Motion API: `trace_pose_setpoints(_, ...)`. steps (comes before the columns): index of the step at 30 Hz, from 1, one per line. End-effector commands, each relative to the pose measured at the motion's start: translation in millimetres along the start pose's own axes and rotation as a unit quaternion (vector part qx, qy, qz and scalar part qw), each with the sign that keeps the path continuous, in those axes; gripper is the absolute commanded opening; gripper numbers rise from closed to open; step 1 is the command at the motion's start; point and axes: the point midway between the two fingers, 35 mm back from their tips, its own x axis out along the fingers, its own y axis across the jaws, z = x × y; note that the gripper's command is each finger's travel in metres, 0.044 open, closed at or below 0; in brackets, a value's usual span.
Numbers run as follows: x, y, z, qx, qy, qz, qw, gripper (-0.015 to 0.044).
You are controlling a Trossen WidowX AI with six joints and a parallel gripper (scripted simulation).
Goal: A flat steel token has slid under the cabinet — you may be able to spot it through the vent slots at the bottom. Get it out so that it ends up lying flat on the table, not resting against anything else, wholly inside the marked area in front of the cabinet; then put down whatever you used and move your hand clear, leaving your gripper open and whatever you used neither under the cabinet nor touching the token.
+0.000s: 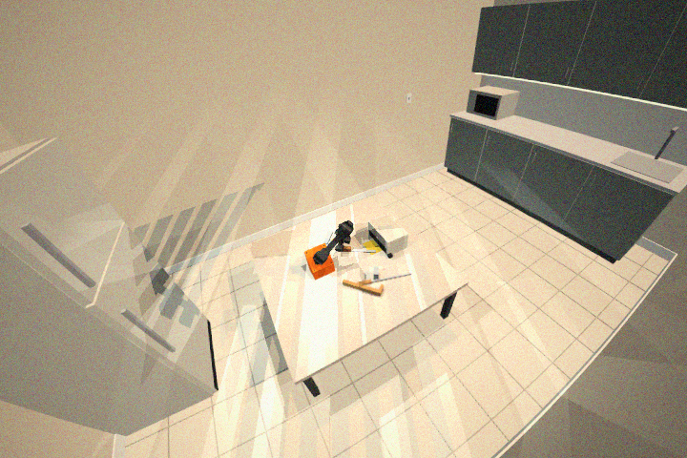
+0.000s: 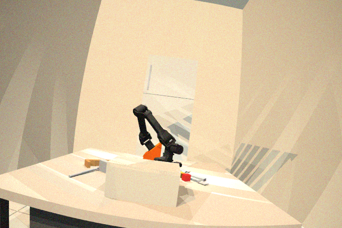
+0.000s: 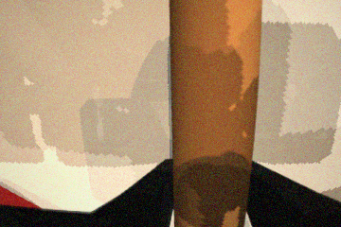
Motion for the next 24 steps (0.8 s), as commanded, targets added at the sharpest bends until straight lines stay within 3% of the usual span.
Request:
trace_pose_setpoints(1,-2,6,-4,0.000,-0.001,0.003,1.000,0.0000)
trace_pose_setpoints(24,-2,27,-22,0.000,0.000,0.004,1.000,0.0000)
